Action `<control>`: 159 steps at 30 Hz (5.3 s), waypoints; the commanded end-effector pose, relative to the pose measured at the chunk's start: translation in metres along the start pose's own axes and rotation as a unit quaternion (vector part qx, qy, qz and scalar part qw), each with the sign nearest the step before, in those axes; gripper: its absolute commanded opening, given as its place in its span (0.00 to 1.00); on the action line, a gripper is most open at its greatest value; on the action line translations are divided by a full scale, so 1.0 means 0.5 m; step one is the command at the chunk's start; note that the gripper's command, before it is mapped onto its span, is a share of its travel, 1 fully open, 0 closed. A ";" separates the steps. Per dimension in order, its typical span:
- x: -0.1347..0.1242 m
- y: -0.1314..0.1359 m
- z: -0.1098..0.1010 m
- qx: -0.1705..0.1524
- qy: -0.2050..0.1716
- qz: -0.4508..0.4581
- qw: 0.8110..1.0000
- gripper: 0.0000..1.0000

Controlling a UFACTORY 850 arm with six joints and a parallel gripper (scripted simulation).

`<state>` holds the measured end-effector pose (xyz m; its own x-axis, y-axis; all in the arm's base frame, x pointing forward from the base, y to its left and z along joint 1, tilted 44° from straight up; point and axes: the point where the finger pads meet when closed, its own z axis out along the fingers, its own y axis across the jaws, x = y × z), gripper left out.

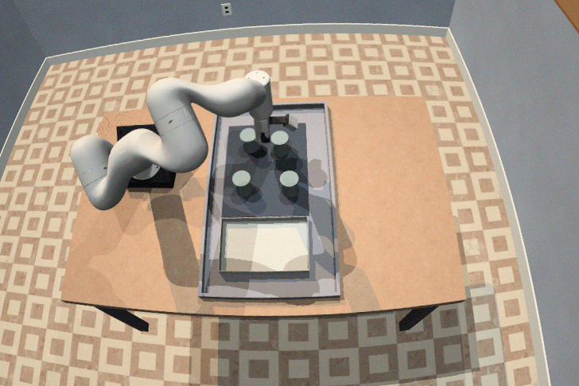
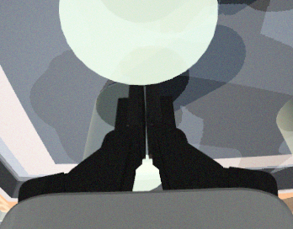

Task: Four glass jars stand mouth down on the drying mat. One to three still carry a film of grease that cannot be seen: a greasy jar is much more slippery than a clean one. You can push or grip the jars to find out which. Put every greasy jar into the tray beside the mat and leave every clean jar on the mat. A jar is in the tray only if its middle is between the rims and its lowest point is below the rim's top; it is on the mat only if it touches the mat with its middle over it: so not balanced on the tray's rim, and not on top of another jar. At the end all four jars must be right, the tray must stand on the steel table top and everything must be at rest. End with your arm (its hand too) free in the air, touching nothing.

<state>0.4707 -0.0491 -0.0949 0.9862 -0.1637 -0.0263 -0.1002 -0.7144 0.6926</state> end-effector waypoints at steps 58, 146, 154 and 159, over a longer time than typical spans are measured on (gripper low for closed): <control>0.016 0.000 -0.005 0.000 0.001 0.000 1.000 0.00; -0.012 0.000 -0.001 0.000 0.001 0.000 1.000 0.00; -0.012 0.000 -0.001 0.000 0.001 0.000 1.000 0.00; -0.012 0.000 -0.001 0.000 0.001 0.000 1.000 0.00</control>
<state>0.4640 -0.0480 -0.0948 0.9862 -0.1637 -0.0262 -0.1002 -0.7144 0.6926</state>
